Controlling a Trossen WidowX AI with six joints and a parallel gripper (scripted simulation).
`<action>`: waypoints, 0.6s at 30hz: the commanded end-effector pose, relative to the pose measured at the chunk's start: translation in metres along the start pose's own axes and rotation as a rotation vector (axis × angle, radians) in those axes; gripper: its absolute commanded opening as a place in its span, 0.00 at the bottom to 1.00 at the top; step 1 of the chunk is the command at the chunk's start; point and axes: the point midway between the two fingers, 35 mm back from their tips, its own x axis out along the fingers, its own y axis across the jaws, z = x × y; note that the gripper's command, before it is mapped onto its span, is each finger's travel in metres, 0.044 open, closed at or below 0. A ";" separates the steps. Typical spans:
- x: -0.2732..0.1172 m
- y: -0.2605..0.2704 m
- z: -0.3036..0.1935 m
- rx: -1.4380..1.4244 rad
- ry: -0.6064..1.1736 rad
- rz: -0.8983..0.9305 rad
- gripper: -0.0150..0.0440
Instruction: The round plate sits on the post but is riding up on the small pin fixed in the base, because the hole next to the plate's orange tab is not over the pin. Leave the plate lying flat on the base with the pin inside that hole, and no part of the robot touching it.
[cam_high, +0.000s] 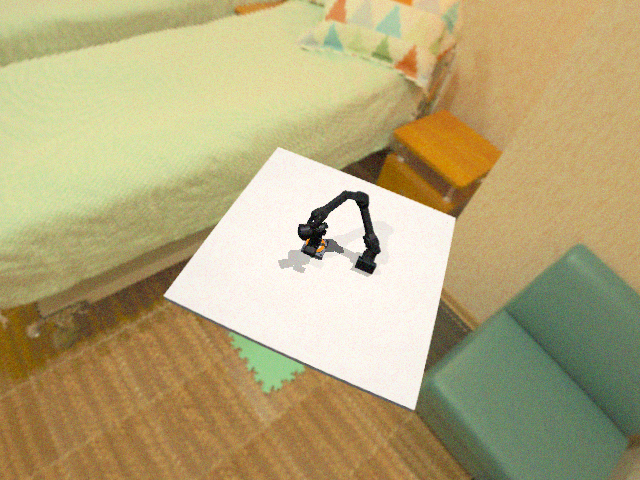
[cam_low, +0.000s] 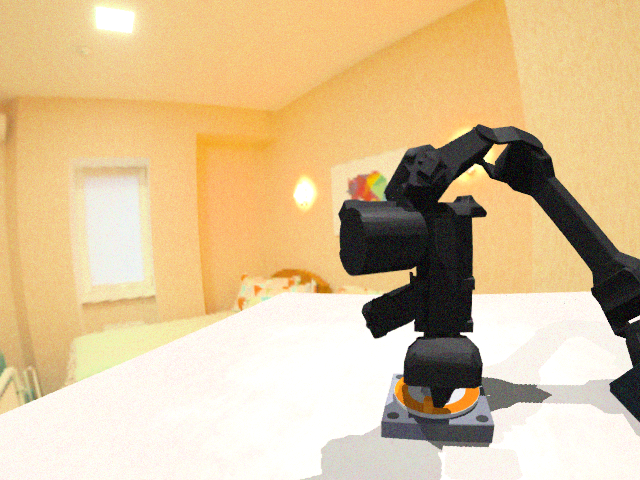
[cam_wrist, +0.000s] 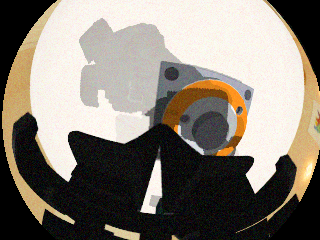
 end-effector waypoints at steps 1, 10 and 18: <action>0.002 -0.001 0.006 -0.004 0.003 -0.006 0.25; 0.002 -0.003 0.018 -0.003 0.002 -0.007 0.25; 0.002 -0.008 0.029 -0.003 0.002 -0.007 0.25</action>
